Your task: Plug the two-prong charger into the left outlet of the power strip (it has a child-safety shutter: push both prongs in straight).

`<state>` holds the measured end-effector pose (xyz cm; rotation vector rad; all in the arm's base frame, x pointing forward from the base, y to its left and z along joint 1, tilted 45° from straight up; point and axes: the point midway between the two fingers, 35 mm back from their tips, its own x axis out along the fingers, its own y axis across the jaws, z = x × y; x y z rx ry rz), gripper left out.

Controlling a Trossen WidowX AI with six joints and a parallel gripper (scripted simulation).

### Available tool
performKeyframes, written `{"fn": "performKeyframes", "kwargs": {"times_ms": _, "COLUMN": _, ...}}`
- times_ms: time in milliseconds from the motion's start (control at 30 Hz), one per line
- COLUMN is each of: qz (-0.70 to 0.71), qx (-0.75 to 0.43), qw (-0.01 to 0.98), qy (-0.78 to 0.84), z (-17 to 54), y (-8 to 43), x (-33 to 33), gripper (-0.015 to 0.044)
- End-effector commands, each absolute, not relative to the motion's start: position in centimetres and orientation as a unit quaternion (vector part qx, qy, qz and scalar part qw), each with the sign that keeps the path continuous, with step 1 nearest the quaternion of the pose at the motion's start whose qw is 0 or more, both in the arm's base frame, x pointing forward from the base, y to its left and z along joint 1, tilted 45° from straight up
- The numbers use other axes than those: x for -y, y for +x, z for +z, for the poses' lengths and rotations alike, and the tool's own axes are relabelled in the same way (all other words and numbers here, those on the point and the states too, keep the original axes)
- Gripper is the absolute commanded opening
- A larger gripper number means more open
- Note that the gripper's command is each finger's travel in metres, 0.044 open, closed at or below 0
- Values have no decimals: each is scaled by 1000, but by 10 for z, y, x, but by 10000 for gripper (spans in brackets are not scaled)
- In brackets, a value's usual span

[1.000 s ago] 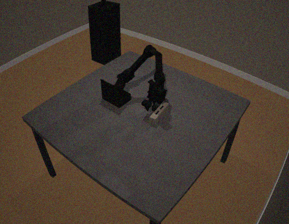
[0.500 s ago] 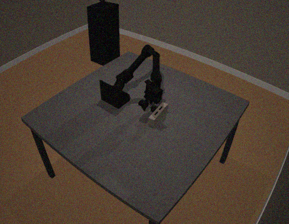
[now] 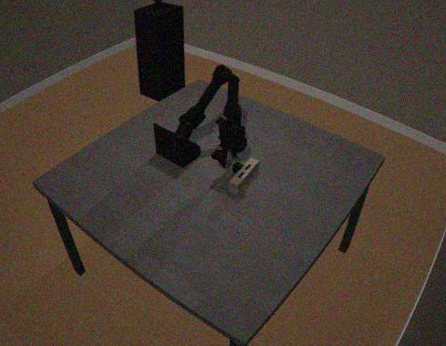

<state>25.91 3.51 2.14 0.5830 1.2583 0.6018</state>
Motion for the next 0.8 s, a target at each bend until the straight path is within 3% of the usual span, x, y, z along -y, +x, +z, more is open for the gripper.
{"fn": "performKeyframes", "kwargs": {"times_ms": 0, "qz": 244, "qx": -486, "qw": 786, "qy": 293, "z": 44, "y": 263, "x": -15, "gripper": 440}}
{"fn": "performKeyframes", "kwargs": {"times_ms": 133, "qz": 223, "qx": -420, "qw": 824, "qy": 307, "z": 60, "y": 263, "x": -1, "gripper": 440}}
{"fn": "performKeyframes", "kwargs": {"times_ms": 767, "qz": 223, "qx": -420, "qw": 824, "qy": 307, "z": 60, "y": 263, "x": -1, "gripper": 440}}
